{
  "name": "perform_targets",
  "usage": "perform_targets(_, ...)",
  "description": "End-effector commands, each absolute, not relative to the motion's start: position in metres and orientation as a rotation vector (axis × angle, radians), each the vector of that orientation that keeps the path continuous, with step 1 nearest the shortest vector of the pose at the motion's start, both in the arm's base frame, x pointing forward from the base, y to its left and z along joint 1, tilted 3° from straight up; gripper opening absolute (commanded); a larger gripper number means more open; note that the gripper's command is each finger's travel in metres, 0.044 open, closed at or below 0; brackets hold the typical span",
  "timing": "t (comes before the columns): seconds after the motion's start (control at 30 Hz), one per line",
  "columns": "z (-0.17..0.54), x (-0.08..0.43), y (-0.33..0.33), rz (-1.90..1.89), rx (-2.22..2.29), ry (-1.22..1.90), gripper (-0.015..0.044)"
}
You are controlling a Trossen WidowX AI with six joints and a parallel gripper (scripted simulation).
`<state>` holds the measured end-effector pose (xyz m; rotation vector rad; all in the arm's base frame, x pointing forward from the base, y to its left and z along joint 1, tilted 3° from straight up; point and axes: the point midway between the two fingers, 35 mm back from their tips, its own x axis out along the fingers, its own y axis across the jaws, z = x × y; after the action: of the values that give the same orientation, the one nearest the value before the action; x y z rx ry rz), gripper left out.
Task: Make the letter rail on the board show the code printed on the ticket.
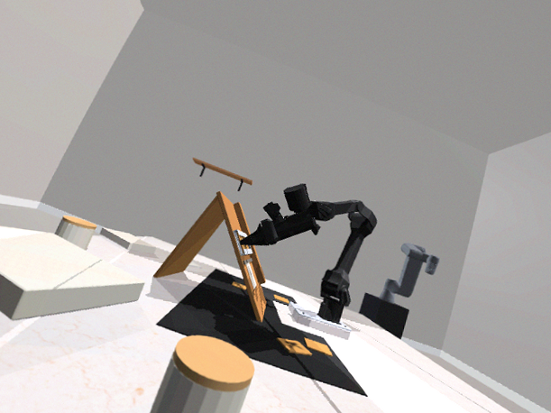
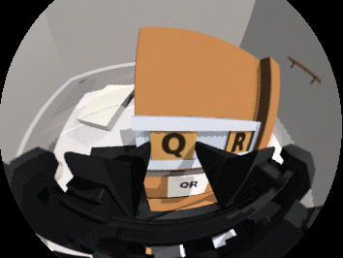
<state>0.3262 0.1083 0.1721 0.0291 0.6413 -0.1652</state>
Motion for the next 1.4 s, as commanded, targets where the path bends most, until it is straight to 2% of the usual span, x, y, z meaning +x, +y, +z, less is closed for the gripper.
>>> perform_targets(0.0, 0.175, 0.325, 0.105, -0.161, 0.033, 0.633, 0.0)
perform_targets(1.37, 0.175, 0.321, 0.077, -0.162, 0.03, 0.633, 0.0)
